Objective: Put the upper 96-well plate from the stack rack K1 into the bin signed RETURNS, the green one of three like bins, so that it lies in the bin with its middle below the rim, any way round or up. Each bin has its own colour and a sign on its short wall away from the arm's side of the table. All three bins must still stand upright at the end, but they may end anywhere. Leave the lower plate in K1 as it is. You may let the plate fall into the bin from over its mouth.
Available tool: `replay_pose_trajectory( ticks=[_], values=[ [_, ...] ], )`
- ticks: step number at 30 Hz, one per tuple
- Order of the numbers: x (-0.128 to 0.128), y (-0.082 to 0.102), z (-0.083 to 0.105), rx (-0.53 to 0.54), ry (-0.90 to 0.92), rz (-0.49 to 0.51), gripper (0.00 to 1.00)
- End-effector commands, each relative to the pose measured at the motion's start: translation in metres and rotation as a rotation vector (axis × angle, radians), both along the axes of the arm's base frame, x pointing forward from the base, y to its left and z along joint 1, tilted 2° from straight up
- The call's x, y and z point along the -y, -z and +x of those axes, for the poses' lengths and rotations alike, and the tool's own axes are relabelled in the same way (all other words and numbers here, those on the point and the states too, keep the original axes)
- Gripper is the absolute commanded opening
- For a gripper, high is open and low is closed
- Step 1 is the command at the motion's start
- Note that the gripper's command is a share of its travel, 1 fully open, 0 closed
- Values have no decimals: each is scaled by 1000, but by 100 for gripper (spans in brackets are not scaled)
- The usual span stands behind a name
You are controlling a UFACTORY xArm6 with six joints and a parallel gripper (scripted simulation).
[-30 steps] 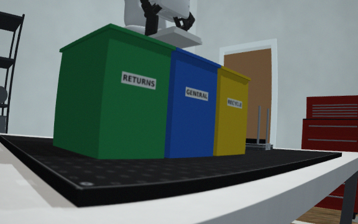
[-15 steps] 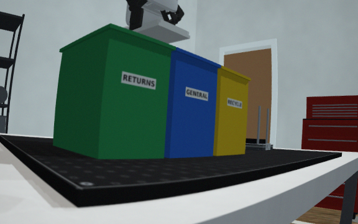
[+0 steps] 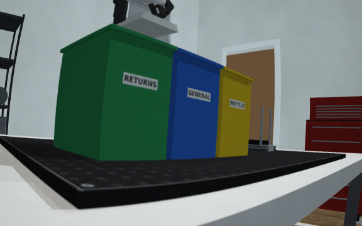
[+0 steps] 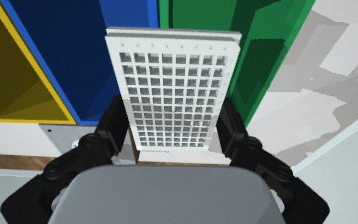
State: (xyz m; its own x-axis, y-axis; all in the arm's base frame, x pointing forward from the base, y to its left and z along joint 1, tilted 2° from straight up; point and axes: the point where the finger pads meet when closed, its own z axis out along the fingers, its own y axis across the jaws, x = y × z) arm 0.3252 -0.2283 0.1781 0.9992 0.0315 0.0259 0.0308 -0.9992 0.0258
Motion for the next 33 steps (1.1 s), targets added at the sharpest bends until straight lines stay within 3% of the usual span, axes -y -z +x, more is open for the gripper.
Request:
replay_pose_trajectory(
  ticks=[1, 12, 33],
  values=[
    [17, -1, 4, 3, -1, -1, 0],
    [52, -1, 8, 3, -1, -1, 0],
    [53, -1, 8, 3, -1, -1, 0]
  ],
)
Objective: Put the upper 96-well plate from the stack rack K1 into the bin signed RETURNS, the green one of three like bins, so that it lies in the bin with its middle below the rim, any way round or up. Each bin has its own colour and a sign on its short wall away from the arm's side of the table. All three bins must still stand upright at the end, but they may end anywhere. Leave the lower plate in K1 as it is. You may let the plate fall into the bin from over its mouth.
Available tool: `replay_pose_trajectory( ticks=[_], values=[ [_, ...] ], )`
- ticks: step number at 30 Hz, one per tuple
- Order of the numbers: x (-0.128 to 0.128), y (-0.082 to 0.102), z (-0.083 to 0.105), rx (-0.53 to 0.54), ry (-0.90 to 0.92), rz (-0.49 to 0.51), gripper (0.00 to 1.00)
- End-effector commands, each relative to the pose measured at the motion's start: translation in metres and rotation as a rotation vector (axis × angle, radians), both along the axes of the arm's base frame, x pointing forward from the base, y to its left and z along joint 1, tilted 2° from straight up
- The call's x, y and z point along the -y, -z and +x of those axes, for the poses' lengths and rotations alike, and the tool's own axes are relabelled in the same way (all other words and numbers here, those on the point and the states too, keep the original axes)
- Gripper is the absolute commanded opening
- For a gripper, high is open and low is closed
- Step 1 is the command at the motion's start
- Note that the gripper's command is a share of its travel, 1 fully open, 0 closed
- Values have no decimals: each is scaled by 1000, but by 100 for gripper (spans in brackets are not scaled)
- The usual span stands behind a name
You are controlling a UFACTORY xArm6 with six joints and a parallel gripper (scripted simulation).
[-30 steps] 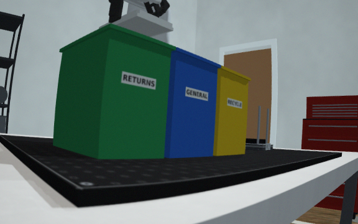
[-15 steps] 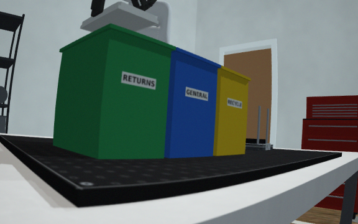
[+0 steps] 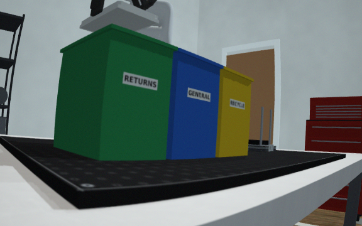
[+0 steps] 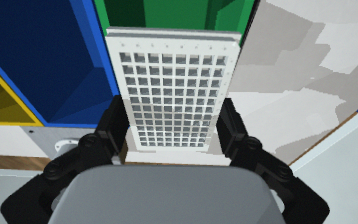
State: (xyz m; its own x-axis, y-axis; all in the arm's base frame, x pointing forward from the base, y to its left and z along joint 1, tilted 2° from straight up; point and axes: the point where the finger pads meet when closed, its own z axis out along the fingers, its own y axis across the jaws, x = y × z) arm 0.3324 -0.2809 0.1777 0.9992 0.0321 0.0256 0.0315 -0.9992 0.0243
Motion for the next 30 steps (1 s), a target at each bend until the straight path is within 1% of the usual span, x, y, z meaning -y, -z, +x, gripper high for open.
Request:
replay_pose_trajectory(
  ticks=[1, 20, 30],
  values=[
    [1, -2, 1, 3, 0, -3, 0],
    [0, -2, 1, 3, 0, -3, 0],
    [0, 15, 1, 3, 0, -3, 0]
  ],
)
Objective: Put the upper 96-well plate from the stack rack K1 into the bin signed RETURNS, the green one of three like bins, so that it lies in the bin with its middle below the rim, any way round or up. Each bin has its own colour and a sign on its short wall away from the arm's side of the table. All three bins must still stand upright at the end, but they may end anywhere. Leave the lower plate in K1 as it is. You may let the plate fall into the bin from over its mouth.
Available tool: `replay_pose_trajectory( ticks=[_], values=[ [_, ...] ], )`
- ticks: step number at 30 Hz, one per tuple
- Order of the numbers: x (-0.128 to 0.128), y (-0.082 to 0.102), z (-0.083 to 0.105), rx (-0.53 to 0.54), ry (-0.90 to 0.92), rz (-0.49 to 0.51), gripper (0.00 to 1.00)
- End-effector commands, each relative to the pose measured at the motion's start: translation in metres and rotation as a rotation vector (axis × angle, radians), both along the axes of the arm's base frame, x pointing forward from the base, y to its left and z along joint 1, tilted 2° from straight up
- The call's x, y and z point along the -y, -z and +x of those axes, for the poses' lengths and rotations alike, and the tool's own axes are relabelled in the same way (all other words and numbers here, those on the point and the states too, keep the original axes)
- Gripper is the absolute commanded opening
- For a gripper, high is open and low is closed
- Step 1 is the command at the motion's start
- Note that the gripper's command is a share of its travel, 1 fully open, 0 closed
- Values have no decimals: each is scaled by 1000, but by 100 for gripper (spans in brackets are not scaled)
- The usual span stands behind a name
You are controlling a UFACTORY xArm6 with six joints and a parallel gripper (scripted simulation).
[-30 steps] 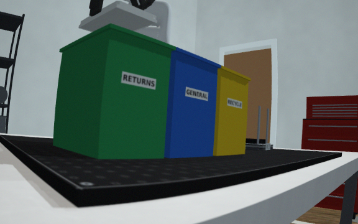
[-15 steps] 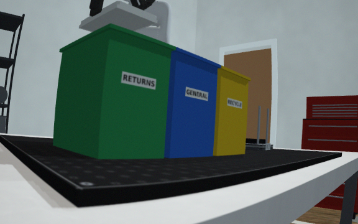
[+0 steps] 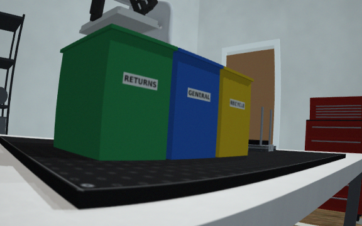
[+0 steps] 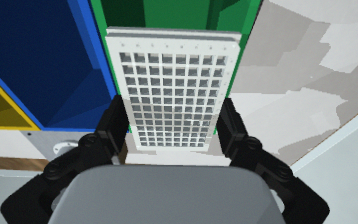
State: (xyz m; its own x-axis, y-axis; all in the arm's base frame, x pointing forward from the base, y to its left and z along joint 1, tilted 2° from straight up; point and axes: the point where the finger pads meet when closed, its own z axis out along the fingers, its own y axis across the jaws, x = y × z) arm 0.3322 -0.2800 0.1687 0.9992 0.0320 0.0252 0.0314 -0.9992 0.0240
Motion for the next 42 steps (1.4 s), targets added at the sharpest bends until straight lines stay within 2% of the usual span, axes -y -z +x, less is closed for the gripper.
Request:
replay_pose_trajectory(
  ticks=[1, 42],
  values=[
    [1, 6, 1, 4, 0, -3, 0],
    [1, 10, 1, 4, 0, -3, 0]
  ],
)
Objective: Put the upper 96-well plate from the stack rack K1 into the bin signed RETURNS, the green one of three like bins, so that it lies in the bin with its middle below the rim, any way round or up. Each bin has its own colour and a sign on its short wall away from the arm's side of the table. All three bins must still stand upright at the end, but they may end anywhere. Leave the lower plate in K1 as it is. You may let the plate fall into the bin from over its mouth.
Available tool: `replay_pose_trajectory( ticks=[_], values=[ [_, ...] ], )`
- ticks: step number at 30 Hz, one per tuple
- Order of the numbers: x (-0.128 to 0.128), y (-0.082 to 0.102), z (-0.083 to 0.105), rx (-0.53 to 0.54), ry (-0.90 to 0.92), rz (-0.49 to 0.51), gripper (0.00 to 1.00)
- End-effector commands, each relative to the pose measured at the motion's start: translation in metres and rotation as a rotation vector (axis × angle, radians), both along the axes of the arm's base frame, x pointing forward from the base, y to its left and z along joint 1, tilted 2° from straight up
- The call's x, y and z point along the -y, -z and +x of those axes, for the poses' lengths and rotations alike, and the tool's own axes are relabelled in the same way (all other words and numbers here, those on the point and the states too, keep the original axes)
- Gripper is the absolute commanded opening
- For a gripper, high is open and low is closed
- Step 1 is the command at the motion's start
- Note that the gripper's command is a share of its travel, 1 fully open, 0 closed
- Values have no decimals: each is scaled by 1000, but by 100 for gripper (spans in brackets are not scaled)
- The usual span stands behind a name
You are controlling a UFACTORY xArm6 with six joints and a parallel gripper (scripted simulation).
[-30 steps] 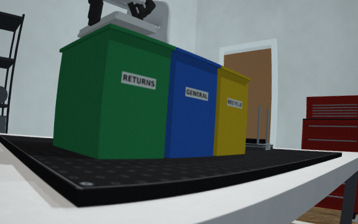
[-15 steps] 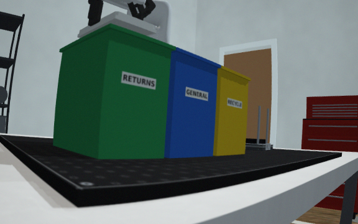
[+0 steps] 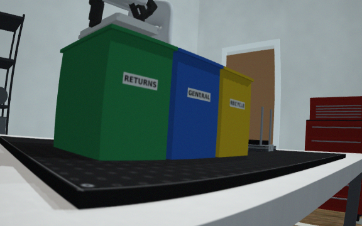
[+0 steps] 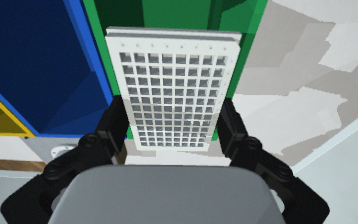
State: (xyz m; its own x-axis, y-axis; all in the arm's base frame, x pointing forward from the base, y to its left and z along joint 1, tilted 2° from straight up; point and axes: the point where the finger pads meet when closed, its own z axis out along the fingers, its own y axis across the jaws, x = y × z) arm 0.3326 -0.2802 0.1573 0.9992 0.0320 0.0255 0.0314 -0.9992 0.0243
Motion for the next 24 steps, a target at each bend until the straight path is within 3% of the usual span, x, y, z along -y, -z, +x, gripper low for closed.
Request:
replay_pose_trajectory(
  ticks=[1, 24],
  values=[
    [1, -1, 1, 3, 0, -3, 0],
    [1, 3, 1, 3, 0, -3, 0]
  ],
)
